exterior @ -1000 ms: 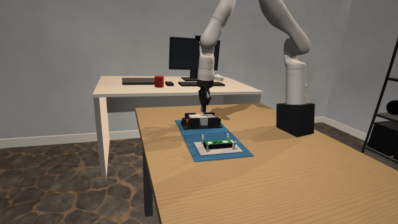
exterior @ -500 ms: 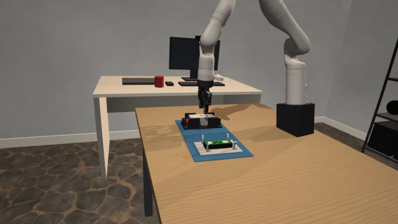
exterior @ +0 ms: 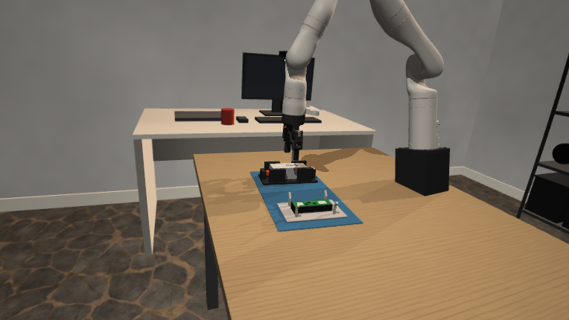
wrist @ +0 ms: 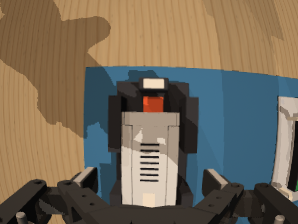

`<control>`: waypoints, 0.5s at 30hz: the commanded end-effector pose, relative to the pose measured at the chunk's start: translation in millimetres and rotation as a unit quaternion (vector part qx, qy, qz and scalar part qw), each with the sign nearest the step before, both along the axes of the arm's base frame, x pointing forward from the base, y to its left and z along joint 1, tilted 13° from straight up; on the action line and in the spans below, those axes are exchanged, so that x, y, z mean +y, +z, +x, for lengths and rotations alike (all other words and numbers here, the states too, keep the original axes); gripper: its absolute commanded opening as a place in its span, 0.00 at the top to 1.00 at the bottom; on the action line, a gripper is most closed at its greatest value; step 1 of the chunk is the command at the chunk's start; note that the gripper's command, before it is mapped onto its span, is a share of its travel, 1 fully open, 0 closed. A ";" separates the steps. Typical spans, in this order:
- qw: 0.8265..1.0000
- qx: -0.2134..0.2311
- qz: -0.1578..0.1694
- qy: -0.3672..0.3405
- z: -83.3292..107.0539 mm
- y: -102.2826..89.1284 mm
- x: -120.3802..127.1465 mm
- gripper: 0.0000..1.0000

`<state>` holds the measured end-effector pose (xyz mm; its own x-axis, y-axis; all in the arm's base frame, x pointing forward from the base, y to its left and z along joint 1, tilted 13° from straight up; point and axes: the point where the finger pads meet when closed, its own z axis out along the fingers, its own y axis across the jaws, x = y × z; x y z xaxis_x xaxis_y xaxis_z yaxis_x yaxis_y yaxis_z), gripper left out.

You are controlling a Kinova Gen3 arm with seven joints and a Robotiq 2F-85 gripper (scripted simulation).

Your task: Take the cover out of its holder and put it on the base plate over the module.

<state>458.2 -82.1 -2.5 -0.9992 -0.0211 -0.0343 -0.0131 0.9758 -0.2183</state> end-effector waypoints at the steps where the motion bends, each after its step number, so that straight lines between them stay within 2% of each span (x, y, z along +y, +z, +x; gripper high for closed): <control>1: 1.000 -0.001 0.000 0.000 0.6 0.7 0.2 0.00; 4: 1.000 -0.001 0.000 0.000 0.6 0.7 0.2 0.00; 14: 1.000 -0.007 0.001 0.002 8.1 -47.9 -8.7 0.00; 15: 1.000 -0.007 0.001 0.002 8.1 -47.9 -8.7 0.00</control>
<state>471.5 -84.4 -39.4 -0.9973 -0.0345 -0.0655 -0.0198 0.9769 -0.2129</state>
